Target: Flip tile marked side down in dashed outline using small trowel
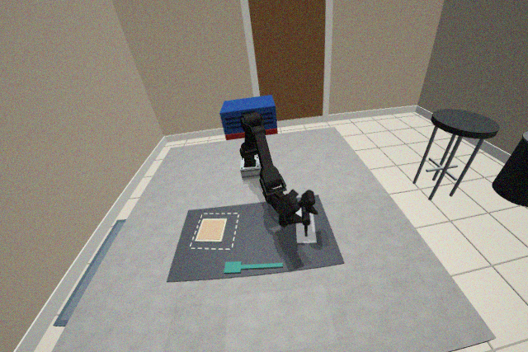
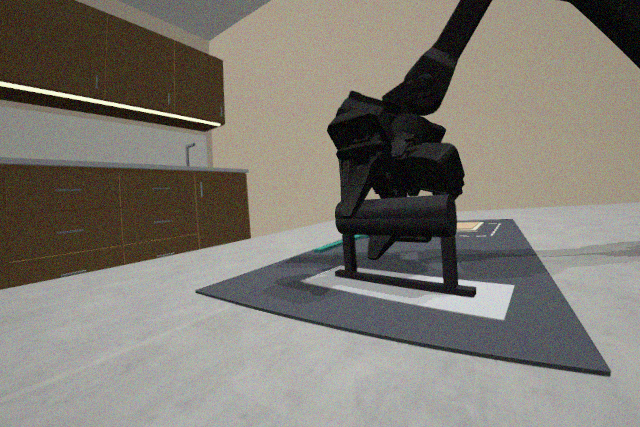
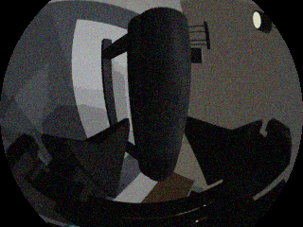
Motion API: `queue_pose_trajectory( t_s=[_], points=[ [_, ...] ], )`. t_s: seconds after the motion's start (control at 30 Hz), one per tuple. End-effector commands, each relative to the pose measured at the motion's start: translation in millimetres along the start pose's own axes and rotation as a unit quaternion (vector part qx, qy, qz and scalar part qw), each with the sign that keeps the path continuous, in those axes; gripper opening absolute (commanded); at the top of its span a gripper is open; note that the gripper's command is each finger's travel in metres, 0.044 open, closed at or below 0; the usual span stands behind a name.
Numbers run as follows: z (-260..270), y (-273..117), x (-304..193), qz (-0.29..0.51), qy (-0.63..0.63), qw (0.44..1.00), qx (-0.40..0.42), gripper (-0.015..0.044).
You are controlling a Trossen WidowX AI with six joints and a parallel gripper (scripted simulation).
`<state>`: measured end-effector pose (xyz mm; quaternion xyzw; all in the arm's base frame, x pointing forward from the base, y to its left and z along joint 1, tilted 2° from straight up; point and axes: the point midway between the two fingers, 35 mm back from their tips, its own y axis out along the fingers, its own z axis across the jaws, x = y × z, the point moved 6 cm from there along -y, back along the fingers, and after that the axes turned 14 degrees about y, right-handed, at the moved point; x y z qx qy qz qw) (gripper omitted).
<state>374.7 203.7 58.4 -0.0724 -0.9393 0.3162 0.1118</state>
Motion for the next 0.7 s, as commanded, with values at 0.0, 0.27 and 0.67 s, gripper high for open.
queue_pose_trajectory(
  t_s=[0.0, 0.27, 0.67],
  points=[
    [0, -1, 0, -0.002, -0.001, 1.0, -0.001, 0.03],
    [0, -60, 0, 0.001, 0.0, 1.0, 0.002, 0.03],
    [-38, -142, 58, 0.006, 0.003, 1.0, 0.004, 0.03]
  ],
)
